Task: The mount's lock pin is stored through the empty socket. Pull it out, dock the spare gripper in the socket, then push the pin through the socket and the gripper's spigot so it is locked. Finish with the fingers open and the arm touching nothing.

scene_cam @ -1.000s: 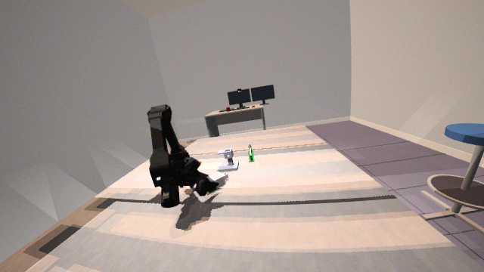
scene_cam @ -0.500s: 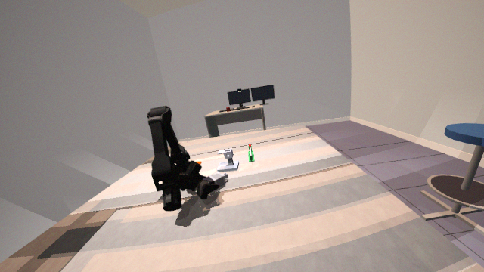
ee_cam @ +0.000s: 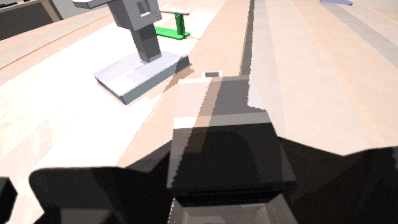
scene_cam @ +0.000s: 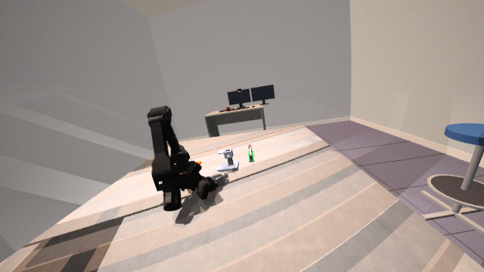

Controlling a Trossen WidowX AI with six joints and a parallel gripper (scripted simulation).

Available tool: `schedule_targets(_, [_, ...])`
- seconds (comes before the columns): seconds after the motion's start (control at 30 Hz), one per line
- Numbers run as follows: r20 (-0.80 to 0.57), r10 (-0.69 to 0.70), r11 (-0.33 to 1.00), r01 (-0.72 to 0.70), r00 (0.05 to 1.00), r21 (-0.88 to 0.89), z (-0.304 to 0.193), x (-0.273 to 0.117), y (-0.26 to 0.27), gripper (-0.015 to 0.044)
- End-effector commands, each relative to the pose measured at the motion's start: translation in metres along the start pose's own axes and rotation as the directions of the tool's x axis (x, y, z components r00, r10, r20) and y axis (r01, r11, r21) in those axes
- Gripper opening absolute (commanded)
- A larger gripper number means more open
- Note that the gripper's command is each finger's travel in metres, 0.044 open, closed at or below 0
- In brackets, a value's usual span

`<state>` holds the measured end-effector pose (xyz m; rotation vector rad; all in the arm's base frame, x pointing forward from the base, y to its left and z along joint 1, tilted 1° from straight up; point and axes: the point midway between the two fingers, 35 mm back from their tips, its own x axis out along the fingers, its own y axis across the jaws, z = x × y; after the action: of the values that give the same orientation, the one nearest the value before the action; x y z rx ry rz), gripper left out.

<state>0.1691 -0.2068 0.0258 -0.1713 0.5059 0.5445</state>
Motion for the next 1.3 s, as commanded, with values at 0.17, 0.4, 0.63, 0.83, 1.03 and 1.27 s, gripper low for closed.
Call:
schedule_targets(0.17, [0.004,-0.003,1.0,0.003,1.0,0.002,0.032,-0.02,-0.005,0.0])
schedule_targets(0.4, [0.004,-0.003,1.0,0.003,1.0,0.001,0.066,-0.04,-0.006,0.0])
schedule_targets(0.63, [0.004,-0.003,1.0,0.003,1.0,0.002,0.1,-0.058,-0.001,0.0])
schedule_targets(0.83, [0.0,0.001,1.0,-0.001,1.0,0.004,0.097,-0.057,-0.001,0.0])
schedule_targets(1.03, [0.0,0.001,1.0,-0.001,1.0,0.004,0.097,-0.057,-0.001,0.0])
schedule_targets(1.27, [-0.019,0.026,0.996,-0.025,0.999,0.085,0.102,-0.052,0.0,0.0])
